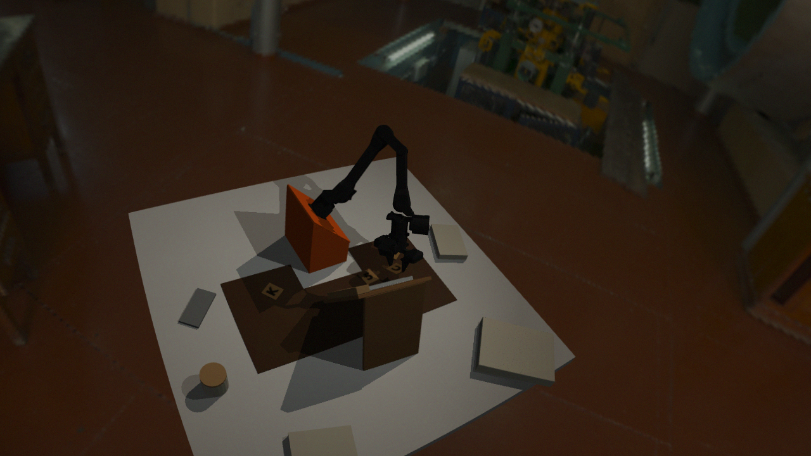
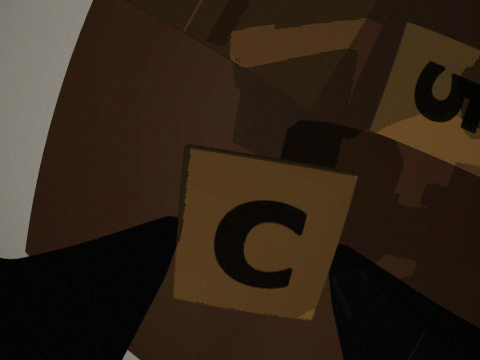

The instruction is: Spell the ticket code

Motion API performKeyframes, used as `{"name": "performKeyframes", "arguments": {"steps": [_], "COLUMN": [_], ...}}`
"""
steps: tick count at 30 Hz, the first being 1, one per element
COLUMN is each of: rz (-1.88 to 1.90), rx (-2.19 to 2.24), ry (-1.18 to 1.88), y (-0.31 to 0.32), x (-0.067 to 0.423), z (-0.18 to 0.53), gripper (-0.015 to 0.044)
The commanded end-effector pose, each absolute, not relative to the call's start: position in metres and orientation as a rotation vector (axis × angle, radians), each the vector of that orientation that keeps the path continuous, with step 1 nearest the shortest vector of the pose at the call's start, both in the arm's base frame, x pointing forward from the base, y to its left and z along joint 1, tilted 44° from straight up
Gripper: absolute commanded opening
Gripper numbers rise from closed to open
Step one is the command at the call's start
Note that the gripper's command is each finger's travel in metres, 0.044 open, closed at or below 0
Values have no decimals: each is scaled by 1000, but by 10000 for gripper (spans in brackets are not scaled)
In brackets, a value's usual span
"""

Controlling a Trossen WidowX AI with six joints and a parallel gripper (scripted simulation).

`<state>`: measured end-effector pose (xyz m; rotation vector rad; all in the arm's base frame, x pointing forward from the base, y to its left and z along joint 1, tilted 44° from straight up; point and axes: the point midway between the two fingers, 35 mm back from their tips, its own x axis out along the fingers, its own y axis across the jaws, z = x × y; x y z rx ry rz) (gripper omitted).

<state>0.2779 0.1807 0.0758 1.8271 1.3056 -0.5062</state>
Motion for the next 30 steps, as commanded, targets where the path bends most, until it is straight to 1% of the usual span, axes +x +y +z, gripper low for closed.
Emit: {"name": "performKeyframes", "arguments": {"steps": [1,15,30], "rz": [-396,-143,-8], "rx": [1735,1403,1004], "ry": [1226,971,700], "y": [176,156,128], "x": [294,337,377], "z": [85,114,152], "gripper": [0,0,0]}}
